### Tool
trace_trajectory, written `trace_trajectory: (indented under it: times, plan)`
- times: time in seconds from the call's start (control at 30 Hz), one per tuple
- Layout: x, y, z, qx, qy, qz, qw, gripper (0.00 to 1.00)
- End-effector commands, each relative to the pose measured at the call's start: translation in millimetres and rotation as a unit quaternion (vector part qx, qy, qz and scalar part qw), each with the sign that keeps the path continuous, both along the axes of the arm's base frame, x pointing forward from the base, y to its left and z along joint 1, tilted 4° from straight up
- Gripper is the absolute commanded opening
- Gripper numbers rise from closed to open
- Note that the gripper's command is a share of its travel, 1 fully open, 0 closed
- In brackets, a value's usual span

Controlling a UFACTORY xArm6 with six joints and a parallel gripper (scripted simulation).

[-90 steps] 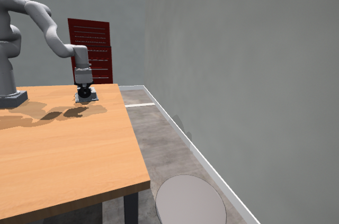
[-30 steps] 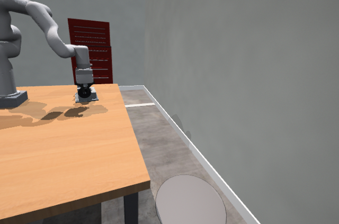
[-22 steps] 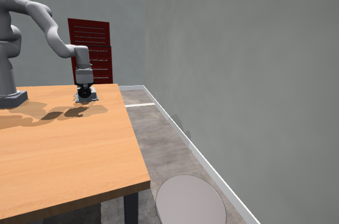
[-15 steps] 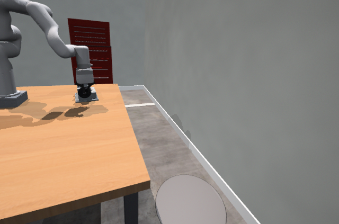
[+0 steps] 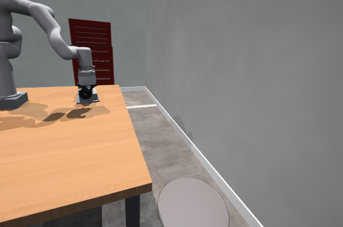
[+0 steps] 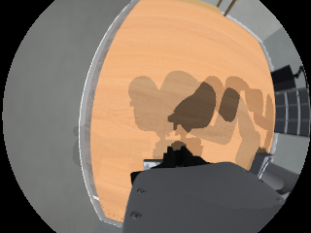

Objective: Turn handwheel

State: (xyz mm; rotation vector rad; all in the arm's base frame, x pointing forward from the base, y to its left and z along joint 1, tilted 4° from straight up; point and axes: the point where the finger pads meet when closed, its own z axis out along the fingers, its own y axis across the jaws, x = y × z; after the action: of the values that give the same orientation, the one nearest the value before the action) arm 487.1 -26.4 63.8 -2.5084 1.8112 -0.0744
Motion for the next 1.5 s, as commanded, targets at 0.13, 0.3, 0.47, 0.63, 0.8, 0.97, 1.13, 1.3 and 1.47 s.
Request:
trace_trajectory:
  times: [0.13,0.3,0.47,0.63,0.8,0.97,1.13,1.3,1.47]
  plan:
    - [3.8,0.9,-3.4,0.000,0.000,0.000,1.000,0.06]
    - [7.3,2.0,-8.9,0.000,0.000,0.000,1.000,0.06]
    - [9.8,2.8,-17.0,0.000,0.000,0.000,1.000,0.06]
    - [10.1,2.8,-23.4,0.000,0.000,0.000,1.000,0.06]
    - [7.4,1.8,-33.6,0.000,0.000,0.000,1.000,0.06]
    - [1.0,-0.4,-42.3,0.000,0.000,0.000,1.000,0.06]
    - [-5.6,-2.7,-46.7,0.000,0.000,0.000,1.000,0.06]
    - [-12.4,-5.0,-48.8,0.000,0.000,0.000,1.000,0.06]
    - [-21.0,-7.8,-48.5,0.000,0.000,0.000,1.000,0.06]
